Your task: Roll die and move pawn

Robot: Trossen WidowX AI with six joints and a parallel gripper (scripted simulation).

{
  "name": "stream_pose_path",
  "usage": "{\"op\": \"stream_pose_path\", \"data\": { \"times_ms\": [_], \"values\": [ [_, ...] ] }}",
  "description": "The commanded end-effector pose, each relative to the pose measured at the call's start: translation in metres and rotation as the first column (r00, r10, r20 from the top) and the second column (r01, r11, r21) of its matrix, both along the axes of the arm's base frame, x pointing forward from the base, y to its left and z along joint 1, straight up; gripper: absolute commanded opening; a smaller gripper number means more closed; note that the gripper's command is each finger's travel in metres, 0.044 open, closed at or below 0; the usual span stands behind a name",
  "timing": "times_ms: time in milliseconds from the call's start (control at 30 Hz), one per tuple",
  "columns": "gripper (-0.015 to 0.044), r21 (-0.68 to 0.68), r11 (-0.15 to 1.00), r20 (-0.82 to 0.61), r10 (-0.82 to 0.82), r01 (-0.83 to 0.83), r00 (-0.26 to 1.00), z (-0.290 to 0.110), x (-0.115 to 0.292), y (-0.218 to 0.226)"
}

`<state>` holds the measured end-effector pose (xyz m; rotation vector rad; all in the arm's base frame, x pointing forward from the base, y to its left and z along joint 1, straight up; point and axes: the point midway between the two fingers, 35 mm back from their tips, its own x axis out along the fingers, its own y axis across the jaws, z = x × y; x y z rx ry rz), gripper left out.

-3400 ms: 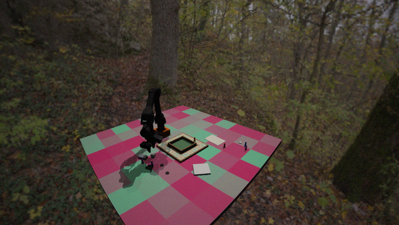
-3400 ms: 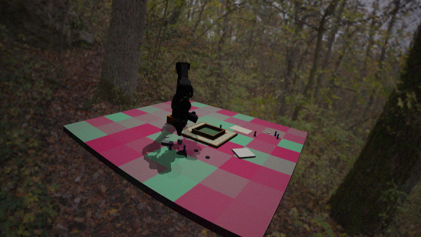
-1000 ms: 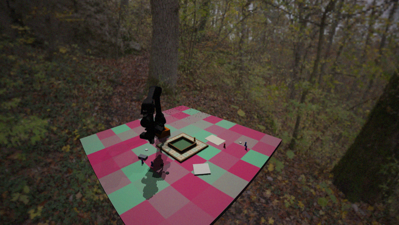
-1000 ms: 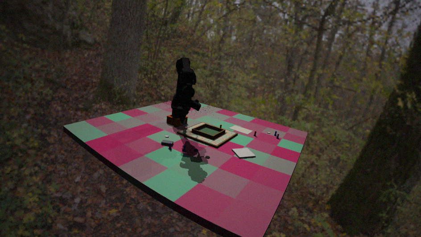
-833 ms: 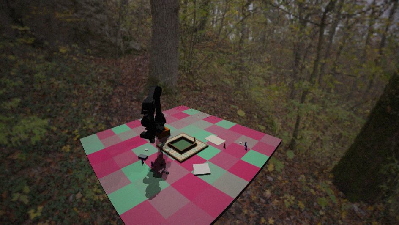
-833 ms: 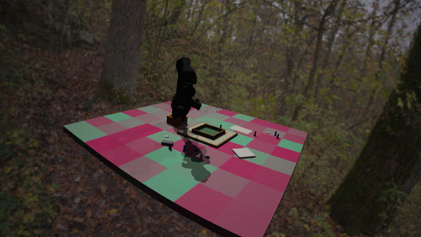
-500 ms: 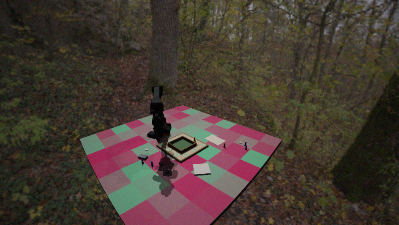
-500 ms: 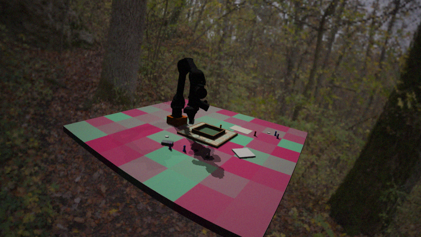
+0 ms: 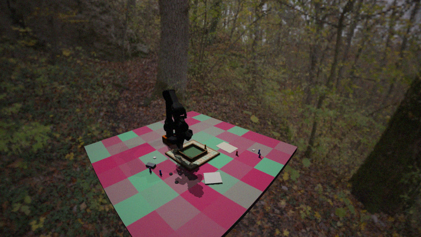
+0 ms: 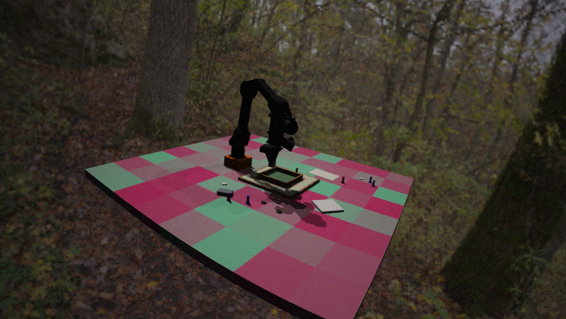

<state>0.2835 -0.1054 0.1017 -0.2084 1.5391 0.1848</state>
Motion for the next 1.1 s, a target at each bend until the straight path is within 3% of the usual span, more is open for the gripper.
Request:
{"op": "stream_pose_path", "data": {
  "times_ms": [0,500,700,1067],
  "values": [
    [0.0000,0.006,0.999,0.006,-0.054,0.054,0.999,-0.003,0.001,0.025],
    [0.0000,0.019,0.975,0.005,-0.221,0.221,0.975,-0.019,-0.008,0.101],
    [0.0000,0.021,0.971,0.009,-0.237,0.237,0.971,-0.021,-0.010,0.109],
    [0.0000,0.110,0.970,0.340,-0.241,0.216,0.909,-0.027,-0.004,0.107]
  ]
}}
